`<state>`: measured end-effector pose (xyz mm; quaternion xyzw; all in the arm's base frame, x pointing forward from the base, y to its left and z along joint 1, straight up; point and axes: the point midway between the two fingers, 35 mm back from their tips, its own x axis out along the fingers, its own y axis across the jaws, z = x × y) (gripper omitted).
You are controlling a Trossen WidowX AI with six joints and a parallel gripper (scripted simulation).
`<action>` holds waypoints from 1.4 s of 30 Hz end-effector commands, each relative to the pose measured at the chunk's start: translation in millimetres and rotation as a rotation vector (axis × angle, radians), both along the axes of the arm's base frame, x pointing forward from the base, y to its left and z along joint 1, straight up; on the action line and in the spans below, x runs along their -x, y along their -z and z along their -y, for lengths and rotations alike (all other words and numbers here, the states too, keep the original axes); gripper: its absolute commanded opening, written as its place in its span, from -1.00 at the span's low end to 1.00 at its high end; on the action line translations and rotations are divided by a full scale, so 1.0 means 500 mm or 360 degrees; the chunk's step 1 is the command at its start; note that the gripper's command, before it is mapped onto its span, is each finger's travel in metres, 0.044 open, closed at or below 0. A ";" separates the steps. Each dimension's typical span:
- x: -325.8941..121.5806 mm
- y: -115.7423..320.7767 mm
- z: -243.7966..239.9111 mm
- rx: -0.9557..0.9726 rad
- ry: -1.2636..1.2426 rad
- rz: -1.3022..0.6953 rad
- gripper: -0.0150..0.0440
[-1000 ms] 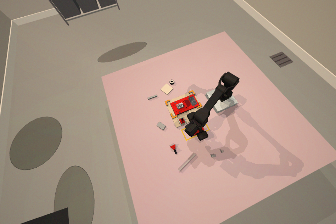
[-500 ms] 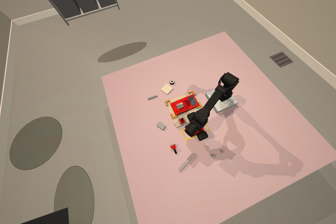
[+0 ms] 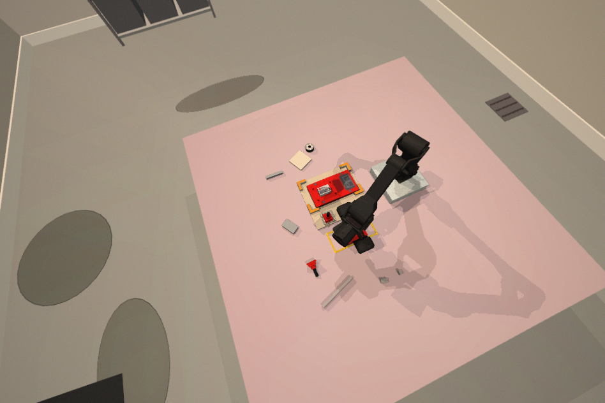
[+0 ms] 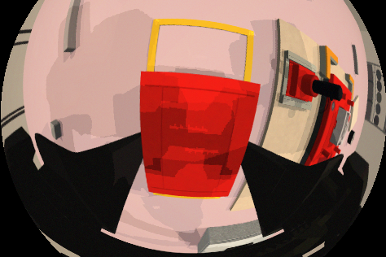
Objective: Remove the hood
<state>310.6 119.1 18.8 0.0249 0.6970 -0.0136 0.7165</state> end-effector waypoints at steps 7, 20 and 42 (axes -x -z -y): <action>0.000 0.011 0.000 0.0003 0.0008 0.0001 -0.49; 0.000 0.012 0.000 0.0000 0.0000 0.0000 0.22; 0.003 -0.129 0.001 0.0009 0.0000 -0.0002 1.00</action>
